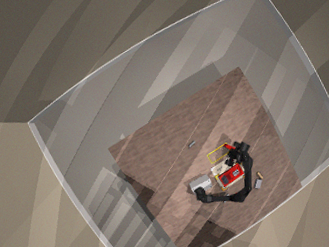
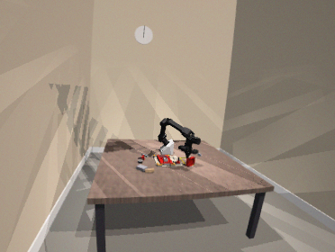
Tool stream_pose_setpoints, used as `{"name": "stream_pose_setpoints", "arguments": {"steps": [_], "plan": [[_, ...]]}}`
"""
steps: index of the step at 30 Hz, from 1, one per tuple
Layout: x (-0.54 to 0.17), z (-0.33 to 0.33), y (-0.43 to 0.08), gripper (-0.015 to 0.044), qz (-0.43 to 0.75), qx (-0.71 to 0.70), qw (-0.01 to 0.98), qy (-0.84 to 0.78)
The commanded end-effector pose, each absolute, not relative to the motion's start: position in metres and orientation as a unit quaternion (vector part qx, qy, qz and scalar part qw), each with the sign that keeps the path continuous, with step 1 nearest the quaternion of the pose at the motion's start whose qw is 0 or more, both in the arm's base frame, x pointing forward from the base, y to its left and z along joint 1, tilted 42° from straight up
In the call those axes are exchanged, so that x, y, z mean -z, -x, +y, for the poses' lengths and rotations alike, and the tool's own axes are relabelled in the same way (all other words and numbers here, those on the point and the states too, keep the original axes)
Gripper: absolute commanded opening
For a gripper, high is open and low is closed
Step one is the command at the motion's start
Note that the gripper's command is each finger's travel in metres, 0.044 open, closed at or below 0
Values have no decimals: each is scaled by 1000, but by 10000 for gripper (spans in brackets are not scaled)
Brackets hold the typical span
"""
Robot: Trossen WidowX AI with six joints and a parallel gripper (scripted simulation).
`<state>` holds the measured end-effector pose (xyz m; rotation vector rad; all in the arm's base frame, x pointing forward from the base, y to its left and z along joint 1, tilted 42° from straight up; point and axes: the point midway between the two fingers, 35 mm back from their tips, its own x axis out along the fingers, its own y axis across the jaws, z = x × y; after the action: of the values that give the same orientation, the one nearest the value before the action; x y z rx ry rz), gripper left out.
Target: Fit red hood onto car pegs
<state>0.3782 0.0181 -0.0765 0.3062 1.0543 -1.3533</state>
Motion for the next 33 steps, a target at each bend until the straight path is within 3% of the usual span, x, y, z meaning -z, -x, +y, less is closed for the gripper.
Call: {"name": "stream_pose_setpoints", "arguments": {"steps": [1,33], "plan": [[77,18,-381,0,463,594,645,-132],[80,22,-392,0,463,593,645,-133]]}}
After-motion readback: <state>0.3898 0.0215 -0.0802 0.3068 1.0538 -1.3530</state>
